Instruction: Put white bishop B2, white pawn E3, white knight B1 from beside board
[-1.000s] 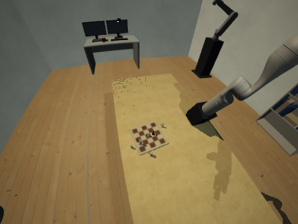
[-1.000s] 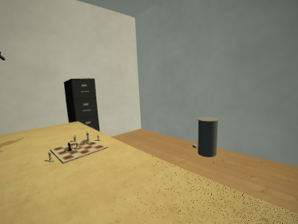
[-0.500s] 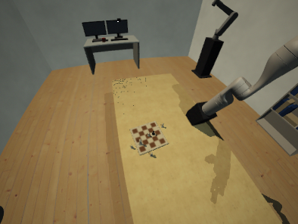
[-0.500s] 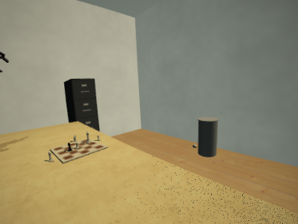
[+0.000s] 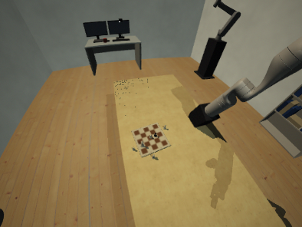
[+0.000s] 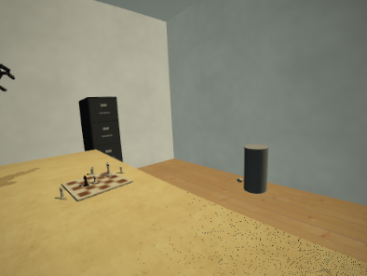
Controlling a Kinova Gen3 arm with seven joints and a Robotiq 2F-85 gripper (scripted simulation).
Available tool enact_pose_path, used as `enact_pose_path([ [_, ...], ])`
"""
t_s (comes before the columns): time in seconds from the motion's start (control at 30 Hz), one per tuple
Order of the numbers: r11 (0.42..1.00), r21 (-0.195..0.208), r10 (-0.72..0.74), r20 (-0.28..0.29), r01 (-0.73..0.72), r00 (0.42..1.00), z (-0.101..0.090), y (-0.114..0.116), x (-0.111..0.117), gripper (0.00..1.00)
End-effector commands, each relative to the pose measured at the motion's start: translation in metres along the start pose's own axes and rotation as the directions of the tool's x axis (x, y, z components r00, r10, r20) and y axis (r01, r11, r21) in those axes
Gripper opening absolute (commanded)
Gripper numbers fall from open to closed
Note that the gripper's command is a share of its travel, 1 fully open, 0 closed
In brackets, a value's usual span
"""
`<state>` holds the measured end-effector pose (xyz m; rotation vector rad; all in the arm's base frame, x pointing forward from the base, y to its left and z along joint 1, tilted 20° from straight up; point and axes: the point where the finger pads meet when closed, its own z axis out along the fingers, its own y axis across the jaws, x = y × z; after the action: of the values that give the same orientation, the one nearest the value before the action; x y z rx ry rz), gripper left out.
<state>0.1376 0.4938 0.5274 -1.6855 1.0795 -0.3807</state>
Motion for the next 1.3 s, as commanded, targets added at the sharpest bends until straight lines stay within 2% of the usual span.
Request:
enact_pose_path([
  [0.0, 1.000, -0.015, 0.008, -0.008, -0.008, 1.000, 0.008, 0.001, 0.004, 1.00],
  [0.33, 1.000, -0.015, 0.008, -0.008, -0.008, 1.000, 0.008, 0.001, 0.004, 1.00],
  [0.37, 0.999, -0.046, 0.012, -0.045, -0.014, 0.999, 0.027, 0.007, 0.015, 1.00],
  [0.87, 0.999, -0.046, 0.012, -0.045, -0.014, 0.999, 0.027, 0.007, 0.015, 1.00],
  [0.9, 0.997, -0.077, 0.013, -0.082, -0.020, 0.997, 0.047, 0.013, 0.028, 1.00],
  [1.27, 0.997, -0.077, 0.013, -0.082, -0.020, 0.997, 0.047, 0.013, 0.028, 1.00],
])
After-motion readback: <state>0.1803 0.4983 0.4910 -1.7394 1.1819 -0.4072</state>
